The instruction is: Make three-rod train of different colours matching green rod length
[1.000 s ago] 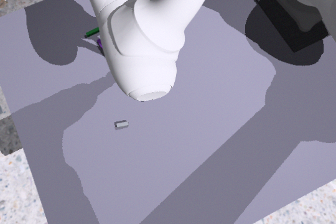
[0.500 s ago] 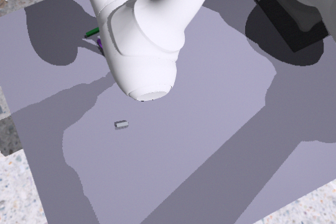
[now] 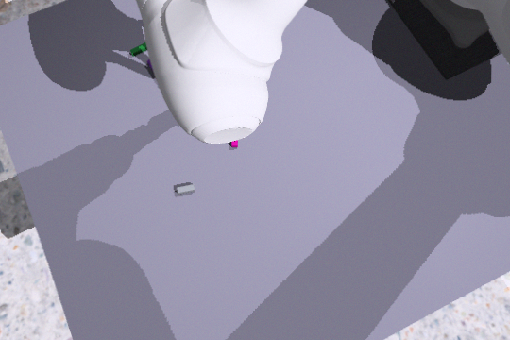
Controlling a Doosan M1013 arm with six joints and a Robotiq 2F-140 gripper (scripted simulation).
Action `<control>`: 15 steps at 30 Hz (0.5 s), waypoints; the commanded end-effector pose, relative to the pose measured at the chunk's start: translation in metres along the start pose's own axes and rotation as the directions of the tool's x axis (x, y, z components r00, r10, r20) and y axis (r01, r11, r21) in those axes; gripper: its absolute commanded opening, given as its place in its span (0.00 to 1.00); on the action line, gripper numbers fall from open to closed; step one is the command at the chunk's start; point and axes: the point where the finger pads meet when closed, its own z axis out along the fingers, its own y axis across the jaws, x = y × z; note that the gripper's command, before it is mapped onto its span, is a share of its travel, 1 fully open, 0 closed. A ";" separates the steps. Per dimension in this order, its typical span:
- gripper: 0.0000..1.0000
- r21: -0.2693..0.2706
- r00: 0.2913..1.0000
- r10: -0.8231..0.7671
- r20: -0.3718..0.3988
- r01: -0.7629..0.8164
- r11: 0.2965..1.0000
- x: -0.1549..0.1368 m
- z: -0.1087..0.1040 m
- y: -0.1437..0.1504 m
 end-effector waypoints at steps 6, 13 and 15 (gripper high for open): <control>0.03 0.000 1.000 0.000 0.000 0.000 1.000 0.000 -0.058 0.000; 0.03 0.000 1.000 0.000 0.000 0.000 1.000 0.000 -0.070 0.000; 0.03 0.000 1.000 0.000 0.000 0.000 1.000 0.000 -0.070 0.000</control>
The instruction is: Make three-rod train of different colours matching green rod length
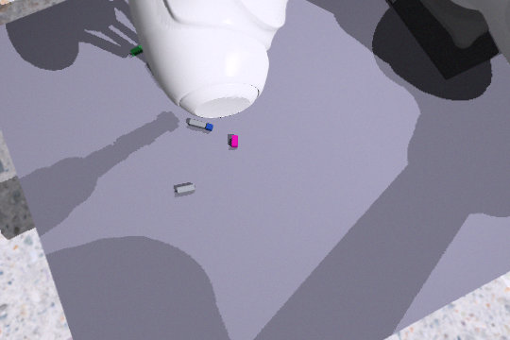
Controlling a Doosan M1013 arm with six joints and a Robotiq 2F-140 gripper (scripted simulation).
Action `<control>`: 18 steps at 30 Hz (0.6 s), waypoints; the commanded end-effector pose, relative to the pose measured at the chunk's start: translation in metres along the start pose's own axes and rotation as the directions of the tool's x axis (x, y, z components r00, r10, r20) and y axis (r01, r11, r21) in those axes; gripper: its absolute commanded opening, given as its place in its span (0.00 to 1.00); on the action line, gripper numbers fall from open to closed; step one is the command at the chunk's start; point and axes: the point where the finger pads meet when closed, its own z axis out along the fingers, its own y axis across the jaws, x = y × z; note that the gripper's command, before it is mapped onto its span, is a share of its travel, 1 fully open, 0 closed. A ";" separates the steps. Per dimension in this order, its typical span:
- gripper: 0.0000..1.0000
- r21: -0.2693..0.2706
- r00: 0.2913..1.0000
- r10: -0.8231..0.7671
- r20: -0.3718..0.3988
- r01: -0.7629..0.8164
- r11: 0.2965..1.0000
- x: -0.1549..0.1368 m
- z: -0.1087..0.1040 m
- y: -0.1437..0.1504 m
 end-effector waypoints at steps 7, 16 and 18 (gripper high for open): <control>0.03 0.000 0.999 -0.033 0.000 0.033 0.999 0.000 -0.001 0.004; 0.03 0.000 0.914 -0.406 0.000 0.406 0.914 0.001 -0.001 0.051; 0.03 0.000 0.878 -0.478 0.000 0.478 0.878 0.002 -0.001 0.060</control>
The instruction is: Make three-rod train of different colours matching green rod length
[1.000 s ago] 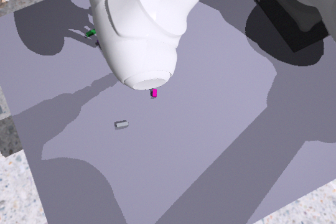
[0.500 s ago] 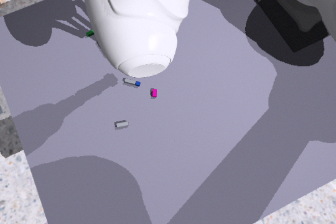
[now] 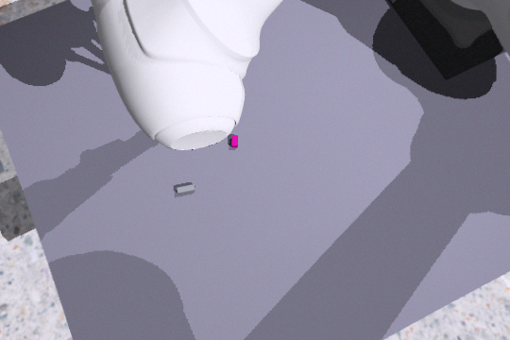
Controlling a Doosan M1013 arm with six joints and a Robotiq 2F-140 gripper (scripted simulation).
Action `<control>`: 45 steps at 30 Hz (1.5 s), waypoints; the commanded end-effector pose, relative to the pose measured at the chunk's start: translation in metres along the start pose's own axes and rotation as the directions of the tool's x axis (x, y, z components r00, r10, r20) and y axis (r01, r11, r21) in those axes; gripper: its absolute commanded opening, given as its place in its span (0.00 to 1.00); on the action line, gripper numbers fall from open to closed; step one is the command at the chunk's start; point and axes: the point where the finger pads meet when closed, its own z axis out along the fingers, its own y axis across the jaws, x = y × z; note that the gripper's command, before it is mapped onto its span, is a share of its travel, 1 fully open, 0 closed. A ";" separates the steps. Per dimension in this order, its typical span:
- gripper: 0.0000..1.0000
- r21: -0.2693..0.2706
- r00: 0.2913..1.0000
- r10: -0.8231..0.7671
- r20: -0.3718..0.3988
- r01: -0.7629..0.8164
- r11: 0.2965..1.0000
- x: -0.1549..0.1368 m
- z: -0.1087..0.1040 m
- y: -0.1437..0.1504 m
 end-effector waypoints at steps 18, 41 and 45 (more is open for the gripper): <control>0.03 -0.006 0.980 -0.198 -0.008 0.198 0.980 -0.007 0.001 0.023; 0.03 -0.007 0.980 -0.199 -0.008 0.198 0.980 -0.007 0.075 0.023; 0.03 -0.007 0.980 -0.199 -0.008 0.198 0.980 -0.007 0.080 0.023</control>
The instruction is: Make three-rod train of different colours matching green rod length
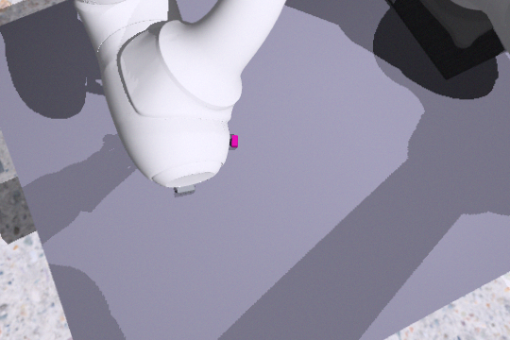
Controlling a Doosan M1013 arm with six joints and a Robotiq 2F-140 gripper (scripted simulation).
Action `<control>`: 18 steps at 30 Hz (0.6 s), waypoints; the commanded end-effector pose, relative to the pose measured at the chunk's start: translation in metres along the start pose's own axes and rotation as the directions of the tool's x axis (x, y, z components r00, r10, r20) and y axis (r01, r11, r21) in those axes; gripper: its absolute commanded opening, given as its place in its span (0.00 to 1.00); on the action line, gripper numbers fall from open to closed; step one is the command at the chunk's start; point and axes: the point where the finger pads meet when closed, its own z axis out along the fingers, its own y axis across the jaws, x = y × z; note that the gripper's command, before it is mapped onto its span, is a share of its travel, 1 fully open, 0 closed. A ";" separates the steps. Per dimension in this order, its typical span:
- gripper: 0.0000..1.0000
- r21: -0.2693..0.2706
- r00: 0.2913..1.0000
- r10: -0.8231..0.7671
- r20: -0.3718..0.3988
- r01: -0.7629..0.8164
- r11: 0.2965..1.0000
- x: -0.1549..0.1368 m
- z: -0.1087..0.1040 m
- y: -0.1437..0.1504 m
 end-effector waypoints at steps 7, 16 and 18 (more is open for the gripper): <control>0.03 0.000 1.000 0.000 0.000 0.000 1.000 0.000 0.010 0.000; 0.03 0.000 1.000 0.000 0.000 0.000 1.000 0.000 0.010 0.000; 0.03 0.000 1.000 0.000 0.000 0.000 1.000 0.000 0.010 0.000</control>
